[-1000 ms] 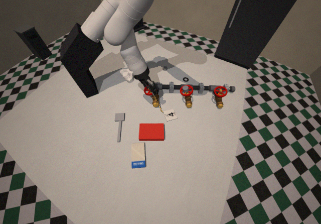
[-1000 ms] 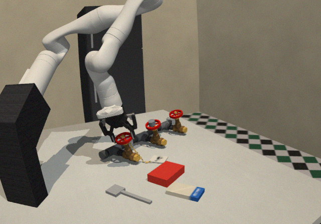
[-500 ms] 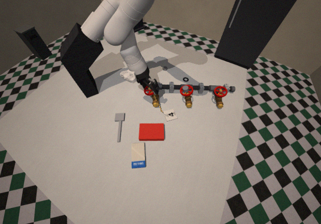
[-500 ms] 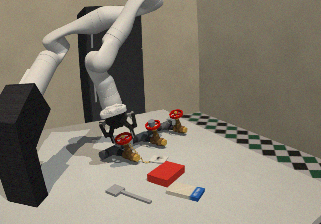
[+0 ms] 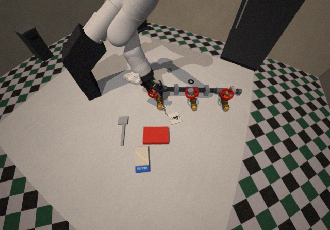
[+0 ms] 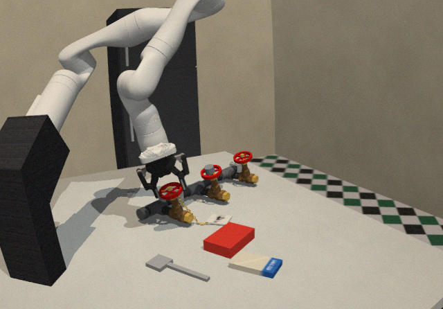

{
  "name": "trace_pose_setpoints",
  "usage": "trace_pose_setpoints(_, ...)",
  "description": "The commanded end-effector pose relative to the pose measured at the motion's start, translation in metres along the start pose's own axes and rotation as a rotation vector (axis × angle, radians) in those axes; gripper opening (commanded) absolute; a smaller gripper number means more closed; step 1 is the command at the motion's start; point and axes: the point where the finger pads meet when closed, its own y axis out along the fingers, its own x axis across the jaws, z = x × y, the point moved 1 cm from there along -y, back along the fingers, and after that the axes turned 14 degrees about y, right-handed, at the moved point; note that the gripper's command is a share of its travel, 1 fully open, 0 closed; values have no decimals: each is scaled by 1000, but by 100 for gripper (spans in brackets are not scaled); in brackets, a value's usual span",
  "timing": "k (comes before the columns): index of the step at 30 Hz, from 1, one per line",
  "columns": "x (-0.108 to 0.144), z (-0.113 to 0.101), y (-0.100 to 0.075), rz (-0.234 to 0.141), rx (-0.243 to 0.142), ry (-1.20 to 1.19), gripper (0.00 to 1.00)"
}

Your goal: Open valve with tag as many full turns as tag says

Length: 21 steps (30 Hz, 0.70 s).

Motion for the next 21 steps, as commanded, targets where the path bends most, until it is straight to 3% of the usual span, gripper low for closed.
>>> trace_pose_setpoints(1,0,-3,1,1,-4,-14,75)
trace_pose_setpoints(8,0,-3,1,1,-4,-15,75)
trace_pose_setpoints(9,0,-3,1,1,-4,-15,100)
trace_pose_setpoints(21,0,-3,1,1,-4,-15,100)
